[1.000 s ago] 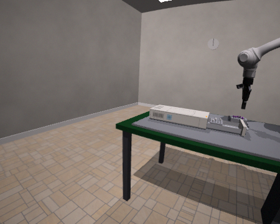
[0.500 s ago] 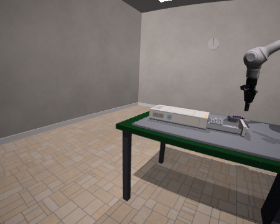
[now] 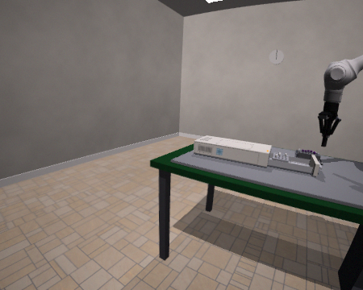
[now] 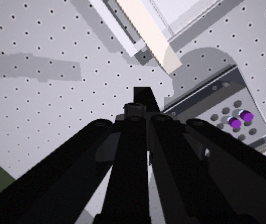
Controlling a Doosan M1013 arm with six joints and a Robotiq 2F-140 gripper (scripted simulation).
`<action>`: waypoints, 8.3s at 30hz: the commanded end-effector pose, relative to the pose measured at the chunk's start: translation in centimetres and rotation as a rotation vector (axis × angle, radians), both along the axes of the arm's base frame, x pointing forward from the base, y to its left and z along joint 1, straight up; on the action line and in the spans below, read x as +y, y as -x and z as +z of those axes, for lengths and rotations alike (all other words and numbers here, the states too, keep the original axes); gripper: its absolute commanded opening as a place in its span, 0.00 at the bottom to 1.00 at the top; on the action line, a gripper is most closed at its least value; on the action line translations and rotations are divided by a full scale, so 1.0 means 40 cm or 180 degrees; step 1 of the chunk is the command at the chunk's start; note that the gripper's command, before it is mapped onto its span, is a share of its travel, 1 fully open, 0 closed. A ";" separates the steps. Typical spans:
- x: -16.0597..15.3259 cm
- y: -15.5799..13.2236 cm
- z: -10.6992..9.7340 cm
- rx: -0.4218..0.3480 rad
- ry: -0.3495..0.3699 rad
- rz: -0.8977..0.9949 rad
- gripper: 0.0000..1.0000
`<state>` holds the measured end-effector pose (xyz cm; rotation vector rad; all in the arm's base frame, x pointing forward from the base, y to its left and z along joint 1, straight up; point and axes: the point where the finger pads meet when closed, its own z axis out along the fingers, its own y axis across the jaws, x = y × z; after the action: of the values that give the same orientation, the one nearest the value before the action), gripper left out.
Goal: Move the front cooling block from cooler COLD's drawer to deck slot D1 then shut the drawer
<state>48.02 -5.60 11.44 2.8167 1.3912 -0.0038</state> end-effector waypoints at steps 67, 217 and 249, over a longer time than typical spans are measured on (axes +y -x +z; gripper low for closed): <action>0.218 0.076 -0.132 -0.0008 -0.0012 0.2104 0.10; 0.221 -0.173 -0.287 -0.0008 -0.0012 0.2104 0.10; 0.221 -0.260 -0.287 -0.0008 -0.0012 0.2104 0.10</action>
<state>58.04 3.24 -0.11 2.2142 2.2316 0.0005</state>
